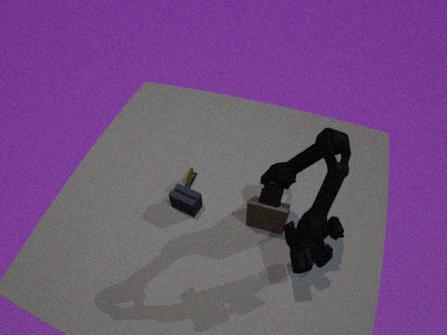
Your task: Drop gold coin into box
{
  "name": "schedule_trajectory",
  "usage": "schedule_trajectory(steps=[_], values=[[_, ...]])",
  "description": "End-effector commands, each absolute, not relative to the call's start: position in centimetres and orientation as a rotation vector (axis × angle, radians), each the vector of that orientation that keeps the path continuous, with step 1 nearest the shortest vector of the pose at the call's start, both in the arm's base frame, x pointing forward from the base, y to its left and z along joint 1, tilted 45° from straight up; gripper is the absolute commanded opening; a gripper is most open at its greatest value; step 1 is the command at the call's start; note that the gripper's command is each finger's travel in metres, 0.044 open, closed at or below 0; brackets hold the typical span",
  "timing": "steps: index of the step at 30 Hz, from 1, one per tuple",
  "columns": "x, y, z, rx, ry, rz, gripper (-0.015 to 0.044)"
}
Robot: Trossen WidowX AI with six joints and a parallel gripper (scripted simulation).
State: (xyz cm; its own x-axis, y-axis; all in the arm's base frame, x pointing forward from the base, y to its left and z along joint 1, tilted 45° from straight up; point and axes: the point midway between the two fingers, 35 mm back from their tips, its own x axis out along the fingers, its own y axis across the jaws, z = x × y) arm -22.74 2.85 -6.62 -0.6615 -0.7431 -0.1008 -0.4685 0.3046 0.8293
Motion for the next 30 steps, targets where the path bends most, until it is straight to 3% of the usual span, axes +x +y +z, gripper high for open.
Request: schedule_trajectory(steps=[1, 9, 21, 30], values=[[-22.7, 3.0, -6.7, 1.099, -2.281, -1.288, 0.0374], [-20.6, 10.0, -8.1, 1.25, -2.606, -1.232, 0.0164], [-10.6, 20.3, -8.8, 1.314, -3.347, -0.911, 0.0161], [1.2, 24.3, -7.4, 1.025, -4.001, -0.255, 0.0161]])
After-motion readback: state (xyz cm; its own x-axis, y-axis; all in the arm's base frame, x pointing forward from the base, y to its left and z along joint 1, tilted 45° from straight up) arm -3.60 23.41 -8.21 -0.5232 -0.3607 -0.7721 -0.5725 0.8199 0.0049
